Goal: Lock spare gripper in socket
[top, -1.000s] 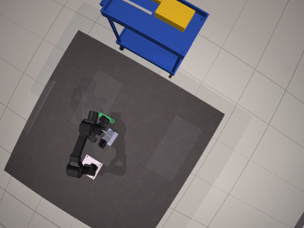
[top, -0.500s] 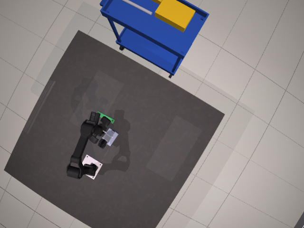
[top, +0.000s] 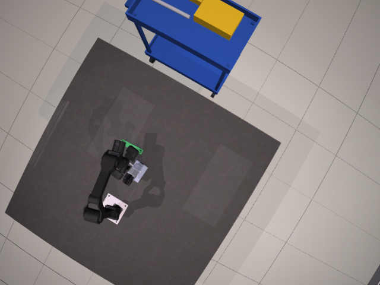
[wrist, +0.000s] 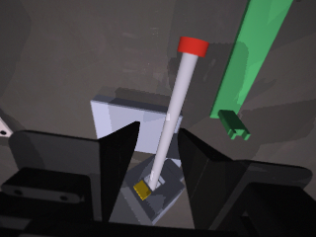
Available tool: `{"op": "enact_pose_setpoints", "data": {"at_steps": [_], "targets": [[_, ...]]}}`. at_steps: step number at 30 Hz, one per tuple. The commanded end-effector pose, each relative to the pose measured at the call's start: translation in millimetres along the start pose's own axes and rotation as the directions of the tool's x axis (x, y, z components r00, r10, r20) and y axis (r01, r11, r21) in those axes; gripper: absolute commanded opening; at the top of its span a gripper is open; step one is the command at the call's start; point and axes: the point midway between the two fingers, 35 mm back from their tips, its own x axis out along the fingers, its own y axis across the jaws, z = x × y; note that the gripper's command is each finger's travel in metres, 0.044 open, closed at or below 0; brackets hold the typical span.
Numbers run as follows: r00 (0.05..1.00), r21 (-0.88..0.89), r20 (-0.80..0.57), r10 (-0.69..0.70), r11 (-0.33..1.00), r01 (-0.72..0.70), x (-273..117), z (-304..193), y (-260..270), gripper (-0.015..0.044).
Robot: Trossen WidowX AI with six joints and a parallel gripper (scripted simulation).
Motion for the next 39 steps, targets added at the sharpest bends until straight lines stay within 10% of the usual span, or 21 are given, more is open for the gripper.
{"op": "enact_pose_setpoints", "data": {"at_steps": [1,39], "targets": [[1.0,0.0,0.0,0.0,1.0,0.0,0.0,0.1,0.0,0.02],[1.0,-0.026,-0.01,0.006,1.0,-0.006,-73.8,29.5,3.2,0.02]]}}
